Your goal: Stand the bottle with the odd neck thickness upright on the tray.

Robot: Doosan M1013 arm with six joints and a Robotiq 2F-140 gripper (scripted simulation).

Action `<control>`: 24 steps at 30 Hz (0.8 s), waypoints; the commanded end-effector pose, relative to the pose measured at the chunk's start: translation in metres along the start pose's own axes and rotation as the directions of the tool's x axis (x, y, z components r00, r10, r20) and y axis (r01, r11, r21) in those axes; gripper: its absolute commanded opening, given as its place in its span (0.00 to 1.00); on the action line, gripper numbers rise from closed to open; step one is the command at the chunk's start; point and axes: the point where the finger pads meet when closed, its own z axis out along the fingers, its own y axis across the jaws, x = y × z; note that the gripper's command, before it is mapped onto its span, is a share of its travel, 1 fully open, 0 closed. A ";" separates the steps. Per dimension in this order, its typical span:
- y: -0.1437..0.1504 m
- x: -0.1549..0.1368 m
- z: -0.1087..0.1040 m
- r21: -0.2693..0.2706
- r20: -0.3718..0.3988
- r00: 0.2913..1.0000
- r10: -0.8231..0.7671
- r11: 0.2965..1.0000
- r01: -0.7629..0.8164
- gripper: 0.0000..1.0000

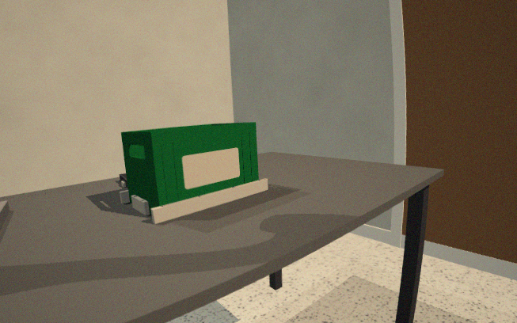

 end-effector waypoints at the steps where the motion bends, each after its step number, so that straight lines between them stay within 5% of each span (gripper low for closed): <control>1: 0.000 0.000 0.000 0.000 0.000 1.000 0.000 1.000 0.000 1.00; 18: 0.000 0.000 0.000 0.000 0.001 1.000 0.000 1.000 0.000 1.00; 24: 0.008 -0.068 0.016 -0.054 0.095 0.994 0.045 0.998 -0.040 1.00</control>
